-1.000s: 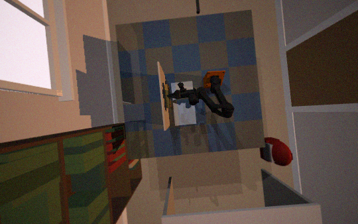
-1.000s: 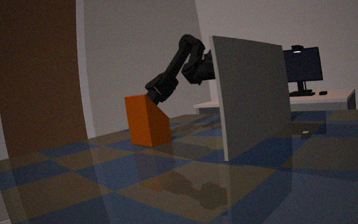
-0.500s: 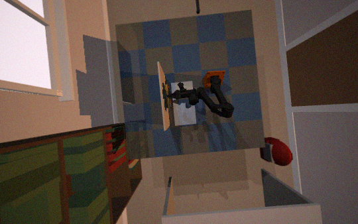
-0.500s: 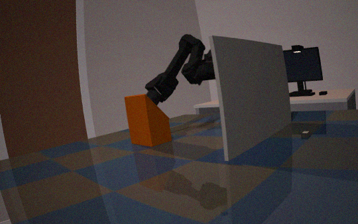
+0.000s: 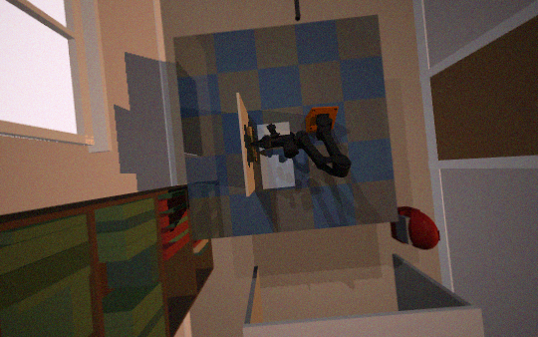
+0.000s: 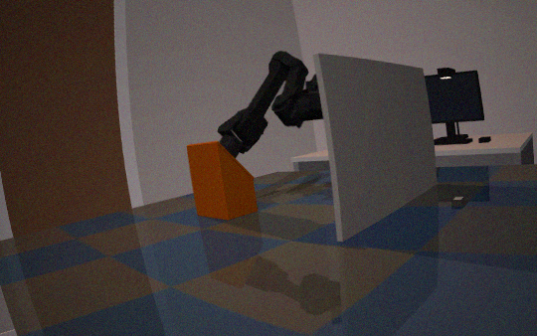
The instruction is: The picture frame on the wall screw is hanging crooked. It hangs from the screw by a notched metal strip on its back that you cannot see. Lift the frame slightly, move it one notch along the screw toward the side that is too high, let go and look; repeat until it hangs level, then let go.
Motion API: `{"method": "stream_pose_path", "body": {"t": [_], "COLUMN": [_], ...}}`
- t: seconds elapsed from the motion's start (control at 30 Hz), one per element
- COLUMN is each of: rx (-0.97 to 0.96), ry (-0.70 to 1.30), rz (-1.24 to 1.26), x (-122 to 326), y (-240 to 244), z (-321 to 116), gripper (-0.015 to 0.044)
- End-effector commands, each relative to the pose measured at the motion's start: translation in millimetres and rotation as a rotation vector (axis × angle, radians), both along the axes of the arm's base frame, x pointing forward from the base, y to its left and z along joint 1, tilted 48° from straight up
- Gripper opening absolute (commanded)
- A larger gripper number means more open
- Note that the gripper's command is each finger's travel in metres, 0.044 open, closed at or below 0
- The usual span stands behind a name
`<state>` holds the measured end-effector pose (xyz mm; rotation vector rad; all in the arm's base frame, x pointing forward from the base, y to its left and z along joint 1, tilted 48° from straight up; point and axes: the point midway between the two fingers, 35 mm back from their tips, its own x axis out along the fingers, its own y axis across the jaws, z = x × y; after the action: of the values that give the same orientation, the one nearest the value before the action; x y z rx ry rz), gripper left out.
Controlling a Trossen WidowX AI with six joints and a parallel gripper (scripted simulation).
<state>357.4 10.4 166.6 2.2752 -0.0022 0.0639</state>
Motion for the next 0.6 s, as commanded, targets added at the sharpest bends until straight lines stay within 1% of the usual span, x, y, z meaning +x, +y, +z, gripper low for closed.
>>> {"method": "stream_pose_path", "body": {"t": [0.0,0.57], "rx": [-0.002,-0.002], "ry": [-0.005,-0.005], "rz": [-0.005,-0.005], "x": [-0.1,0.1], "y": [-2.0,-6.2], "z": [1.1,-1.9], "gripper": [0.0000,0.0000]}}
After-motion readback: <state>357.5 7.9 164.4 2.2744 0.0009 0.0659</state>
